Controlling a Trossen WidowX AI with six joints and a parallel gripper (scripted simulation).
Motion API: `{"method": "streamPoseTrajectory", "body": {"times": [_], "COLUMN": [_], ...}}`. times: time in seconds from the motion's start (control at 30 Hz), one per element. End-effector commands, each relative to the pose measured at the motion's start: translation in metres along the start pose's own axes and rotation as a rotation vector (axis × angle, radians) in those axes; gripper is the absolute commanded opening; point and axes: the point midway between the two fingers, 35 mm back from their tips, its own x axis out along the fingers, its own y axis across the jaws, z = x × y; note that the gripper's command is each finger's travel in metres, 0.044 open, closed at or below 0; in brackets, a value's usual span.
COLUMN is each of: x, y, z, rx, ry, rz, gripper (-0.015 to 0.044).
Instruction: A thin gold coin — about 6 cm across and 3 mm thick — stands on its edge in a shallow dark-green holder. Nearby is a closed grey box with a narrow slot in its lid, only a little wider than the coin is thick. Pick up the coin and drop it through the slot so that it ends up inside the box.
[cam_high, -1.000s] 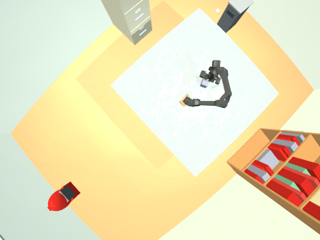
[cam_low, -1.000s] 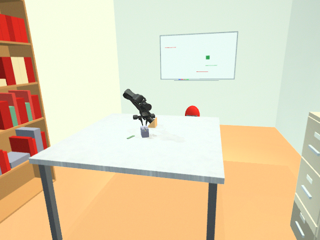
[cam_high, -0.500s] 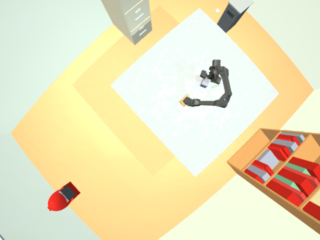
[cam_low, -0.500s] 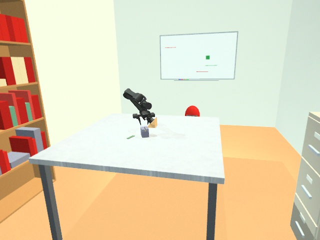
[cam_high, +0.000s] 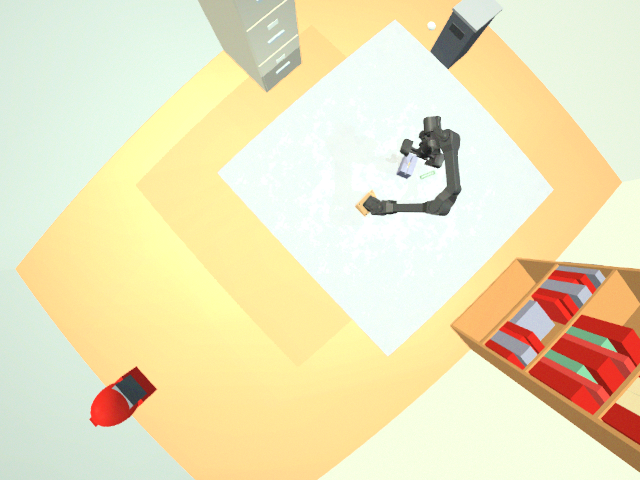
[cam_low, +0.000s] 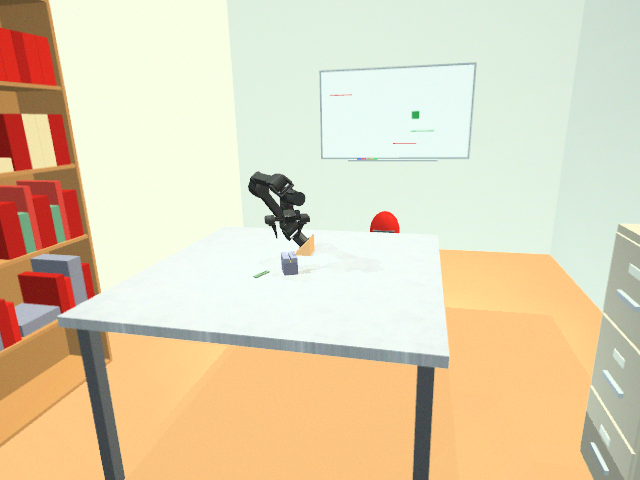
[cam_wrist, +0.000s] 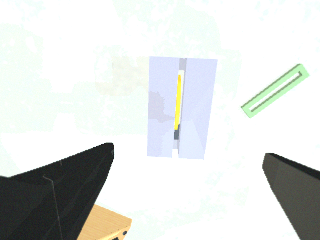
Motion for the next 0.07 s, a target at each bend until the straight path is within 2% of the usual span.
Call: {"method": "streamPoseTrajectory", "body": {"times": [0.0,0.03], "x": [-0.0011,-0.0011], "y": [0.0004,0.0004], "z": [-0.0004,-0.0004], "rx": [0.003,0.003], "ry": [0.003,0.003], "rz": [0.004,0.004], "gripper": [0.044,0.044]}}
